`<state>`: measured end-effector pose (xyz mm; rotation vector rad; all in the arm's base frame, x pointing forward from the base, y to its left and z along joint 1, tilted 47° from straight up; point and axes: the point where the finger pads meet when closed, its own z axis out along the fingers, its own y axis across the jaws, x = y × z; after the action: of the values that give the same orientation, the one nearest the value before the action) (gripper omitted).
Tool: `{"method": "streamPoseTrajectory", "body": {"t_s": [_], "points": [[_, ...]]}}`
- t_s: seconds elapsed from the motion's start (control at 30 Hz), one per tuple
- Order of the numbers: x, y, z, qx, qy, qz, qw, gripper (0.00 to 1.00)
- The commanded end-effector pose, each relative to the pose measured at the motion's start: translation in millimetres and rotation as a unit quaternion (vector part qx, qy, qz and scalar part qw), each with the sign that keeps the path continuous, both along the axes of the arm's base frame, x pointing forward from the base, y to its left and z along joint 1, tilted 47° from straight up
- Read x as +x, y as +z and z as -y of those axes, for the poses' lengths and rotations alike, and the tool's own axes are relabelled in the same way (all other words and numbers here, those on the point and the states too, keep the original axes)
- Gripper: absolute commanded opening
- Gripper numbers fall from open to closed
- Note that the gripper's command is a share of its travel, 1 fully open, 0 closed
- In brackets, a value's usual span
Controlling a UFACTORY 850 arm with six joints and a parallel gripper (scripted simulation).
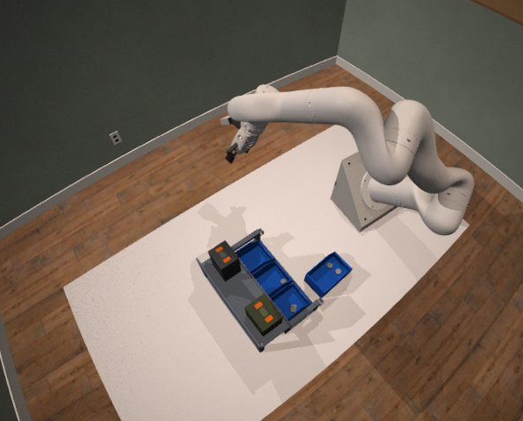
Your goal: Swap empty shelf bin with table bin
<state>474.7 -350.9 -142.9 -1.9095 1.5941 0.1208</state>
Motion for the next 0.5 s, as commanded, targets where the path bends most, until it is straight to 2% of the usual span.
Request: {"method": "streamPoseTrajectory", "body": {"t_s": [0.0,0.47], "points": [[2.3,5.6,-2.9,0.006,-0.01,-0.008,1.0,1.0],[8.7,25.3,-21.1,0.033,-0.049,-0.044,0.997,1.0]]}}
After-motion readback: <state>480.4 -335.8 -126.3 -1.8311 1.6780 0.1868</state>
